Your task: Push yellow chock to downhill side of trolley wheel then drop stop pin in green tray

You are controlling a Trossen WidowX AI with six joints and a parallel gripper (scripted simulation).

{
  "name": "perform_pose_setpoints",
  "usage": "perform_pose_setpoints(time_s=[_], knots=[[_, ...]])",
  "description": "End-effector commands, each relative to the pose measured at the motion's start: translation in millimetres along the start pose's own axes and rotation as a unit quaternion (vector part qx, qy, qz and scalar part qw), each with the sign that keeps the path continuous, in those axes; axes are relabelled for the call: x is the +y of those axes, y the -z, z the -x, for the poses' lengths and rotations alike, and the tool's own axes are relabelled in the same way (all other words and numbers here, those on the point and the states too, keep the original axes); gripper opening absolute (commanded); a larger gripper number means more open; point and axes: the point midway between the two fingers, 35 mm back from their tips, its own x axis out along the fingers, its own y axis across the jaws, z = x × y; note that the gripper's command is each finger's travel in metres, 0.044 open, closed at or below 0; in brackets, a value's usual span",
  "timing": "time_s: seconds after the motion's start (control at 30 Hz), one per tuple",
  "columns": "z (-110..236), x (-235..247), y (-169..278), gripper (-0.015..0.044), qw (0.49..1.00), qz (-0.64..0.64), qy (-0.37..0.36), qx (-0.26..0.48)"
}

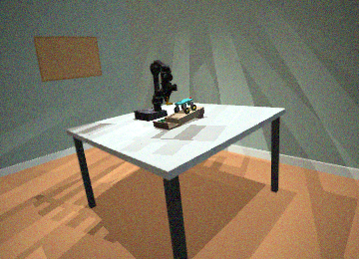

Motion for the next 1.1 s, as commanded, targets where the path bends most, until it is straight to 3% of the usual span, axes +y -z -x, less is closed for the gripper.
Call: perform_pose_setpoints(time_s=[0.0,0.4,0.63,1.07], knots=[[-1,-16,-6,0.0000,1.000,0.002,-0.002,-0.003],[-3,-63,-21,0.0000,1.000,0.002,0.001,-0.003],[-4,-69,-21,0.0000,0.999,0.003,-0.053,-0.003],[-9,-71,-46,0.0000,0.998,0.003,-0.055,-0.004]])
